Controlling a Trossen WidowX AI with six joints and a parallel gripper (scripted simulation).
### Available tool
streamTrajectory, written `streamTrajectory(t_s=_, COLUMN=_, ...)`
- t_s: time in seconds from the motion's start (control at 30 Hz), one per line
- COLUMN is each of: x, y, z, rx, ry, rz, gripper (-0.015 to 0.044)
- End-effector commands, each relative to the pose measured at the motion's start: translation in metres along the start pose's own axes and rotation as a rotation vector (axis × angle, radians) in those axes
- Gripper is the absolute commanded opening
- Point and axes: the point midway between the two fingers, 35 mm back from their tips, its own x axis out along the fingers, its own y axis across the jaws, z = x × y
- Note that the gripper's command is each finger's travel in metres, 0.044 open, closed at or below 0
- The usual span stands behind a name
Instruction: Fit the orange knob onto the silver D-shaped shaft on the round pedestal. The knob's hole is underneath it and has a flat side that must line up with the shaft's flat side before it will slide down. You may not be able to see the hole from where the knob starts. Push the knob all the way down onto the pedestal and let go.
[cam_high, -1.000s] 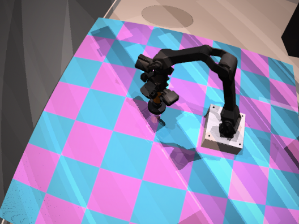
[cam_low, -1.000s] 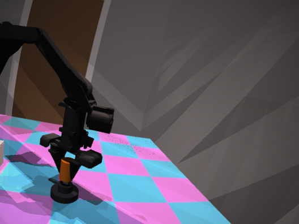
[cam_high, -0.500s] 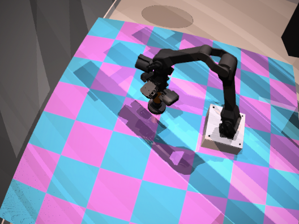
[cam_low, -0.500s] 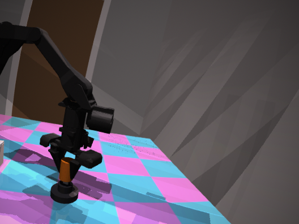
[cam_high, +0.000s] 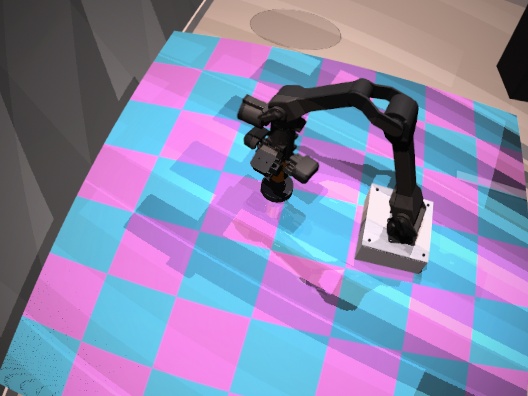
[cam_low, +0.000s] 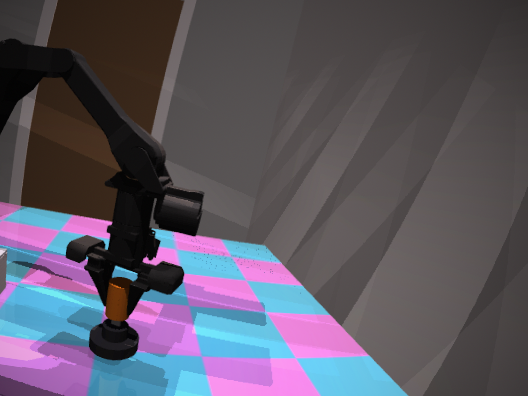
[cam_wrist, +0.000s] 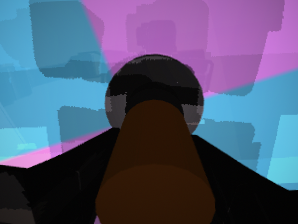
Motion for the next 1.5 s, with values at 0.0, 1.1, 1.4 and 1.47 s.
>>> streamTrajectory(t_s=0.0, x=0.0005, y=-0.0039, z=0.0, rx=-0.01, ry=0.002, rz=-0.013, gripper=0.0)
streamTrajectory(t_s=1.1, x=-0.001, y=0.0018, z=-0.0013, rx=-0.22, ry=0.004, rz=-0.012, gripper=0.0)
streamTrajectory(t_s=1.4, x=0.0017, y=-0.0006, z=-0.0008, rx=-0.22, ry=0.004, rz=-0.012, gripper=0.0)
streamTrajectory(t_s=1.47, x=0.0017, y=-0.001, z=-0.0007, rx=-0.22, ry=0.004, rz=-0.012, gripper=0.0)
